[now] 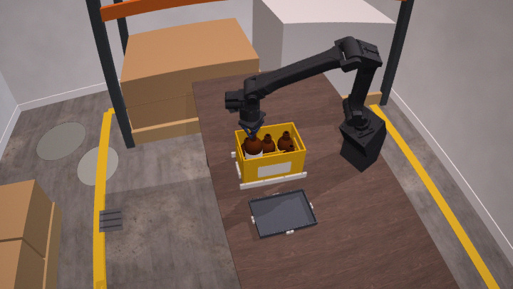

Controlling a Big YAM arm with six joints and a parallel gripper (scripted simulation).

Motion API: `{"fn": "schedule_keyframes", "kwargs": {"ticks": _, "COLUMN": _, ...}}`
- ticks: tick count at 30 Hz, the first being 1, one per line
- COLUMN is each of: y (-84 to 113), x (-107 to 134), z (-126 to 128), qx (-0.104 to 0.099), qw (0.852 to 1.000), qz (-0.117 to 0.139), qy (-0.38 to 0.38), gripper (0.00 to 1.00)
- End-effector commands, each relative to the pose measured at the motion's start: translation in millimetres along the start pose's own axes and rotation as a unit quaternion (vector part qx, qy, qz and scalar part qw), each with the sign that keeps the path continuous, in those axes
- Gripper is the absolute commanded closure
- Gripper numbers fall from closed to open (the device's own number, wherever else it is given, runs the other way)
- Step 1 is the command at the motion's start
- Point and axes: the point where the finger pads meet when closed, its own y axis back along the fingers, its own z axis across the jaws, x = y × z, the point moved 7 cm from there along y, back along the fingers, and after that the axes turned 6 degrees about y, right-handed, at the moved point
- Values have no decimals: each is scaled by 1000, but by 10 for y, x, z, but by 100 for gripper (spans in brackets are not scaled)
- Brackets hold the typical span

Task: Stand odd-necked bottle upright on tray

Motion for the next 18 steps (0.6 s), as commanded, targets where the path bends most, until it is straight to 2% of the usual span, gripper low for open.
{"fn": "schedule_keyframes", "kwargs": {"ticks": 1, "y": 368, "x": -161, "z": 139, "qx": -16, "qw": 999, "qz": -37, "qy": 11, "gripper": 100}}
{"fn": "schedule_keyframes", "kwargs": {"ticks": 18, "y": 407, "x": -163, "z": 141, "qx": -16, "qw": 999, "qz": -37, "qy": 9, "gripper": 100}}
